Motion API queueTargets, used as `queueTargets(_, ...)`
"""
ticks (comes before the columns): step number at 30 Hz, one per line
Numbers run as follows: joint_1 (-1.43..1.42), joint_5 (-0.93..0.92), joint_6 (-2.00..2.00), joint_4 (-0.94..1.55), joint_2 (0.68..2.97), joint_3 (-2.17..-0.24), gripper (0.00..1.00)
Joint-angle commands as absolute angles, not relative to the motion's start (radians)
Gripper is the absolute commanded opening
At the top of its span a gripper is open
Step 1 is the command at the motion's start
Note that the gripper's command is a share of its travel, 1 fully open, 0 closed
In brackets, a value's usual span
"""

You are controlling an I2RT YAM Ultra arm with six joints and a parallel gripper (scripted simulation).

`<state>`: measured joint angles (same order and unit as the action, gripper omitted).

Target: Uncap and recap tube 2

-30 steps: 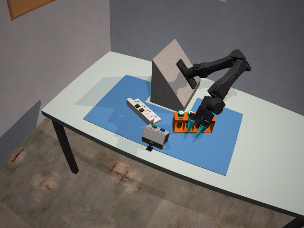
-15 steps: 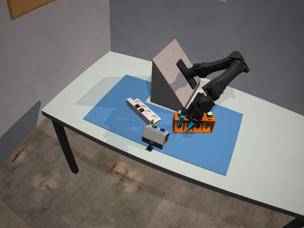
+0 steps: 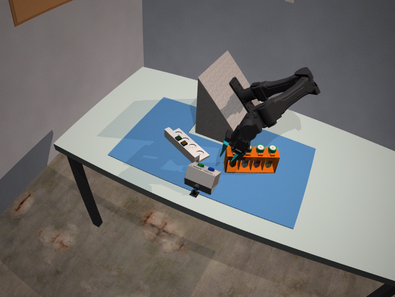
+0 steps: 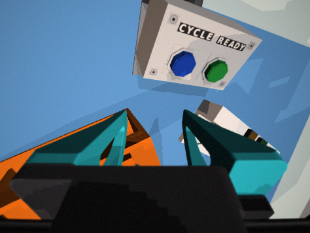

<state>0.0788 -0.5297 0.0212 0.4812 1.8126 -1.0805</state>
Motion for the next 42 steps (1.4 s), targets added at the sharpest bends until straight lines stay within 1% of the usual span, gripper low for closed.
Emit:
queueTargets(1, 0.129, -0.549, 0.088, 0.553, 1.814, -1.082, 0.49)
queueTargets(2, 0.129, -0.549, 0.088, 0.553, 1.814, -1.082, 0.49)
queueTargets(4, 0.159, -0.571, 0.134, 0.642, 1.853, -1.126, 0.49)
queueTargets(8, 0.175, -0.574, 0.153, 0.638, 1.848, -1.106, 0.49)
queueTargets(10, 0.207, -0.597, 0.201, 0.725, 1.887, -1.146, 0.49)
queueTargets(13, 0.222, -0.599, 0.219, 0.724, 1.882, -1.131, 0.49)
queueTargets(15, 0.256, -0.624, 0.269, 0.808, 1.922, -1.167, 0.49)
queueTargets(17, 0.268, -0.624, 0.284, 0.809, 1.917, -1.155, 0.49)
queueTargets(19, 0.305, -0.65, 0.337, 0.892, 1.955, -1.189, 0.49)
queueTargets(21, 0.315, -0.649, 0.349, 0.895, 1.951, -1.18, 0.49)
queueTargets(23, 0.354, -0.675, 0.404, 0.977, 1.989, -1.21, 0.49)
queueTargets(25, 0.354, -0.675, 0.404, 0.977, 1.989, -1.21, 0.49)
queueTargets(31, 0.45, -0.725, 0.539, 1.148, 2.056, -1.255, 0.49)
queueTargets(33, 0.454, -0.724, 0.544, 1.152, 2.053, -1.253, 0.49)
queueTargets(37, 0.5, -0.748, 0.609, 1.236, 2.086, -1.277, 0.49)
queueTargets(42, 0.5, -0.749, 0.609, 1.237, 2.087, -1.277, 0.49)
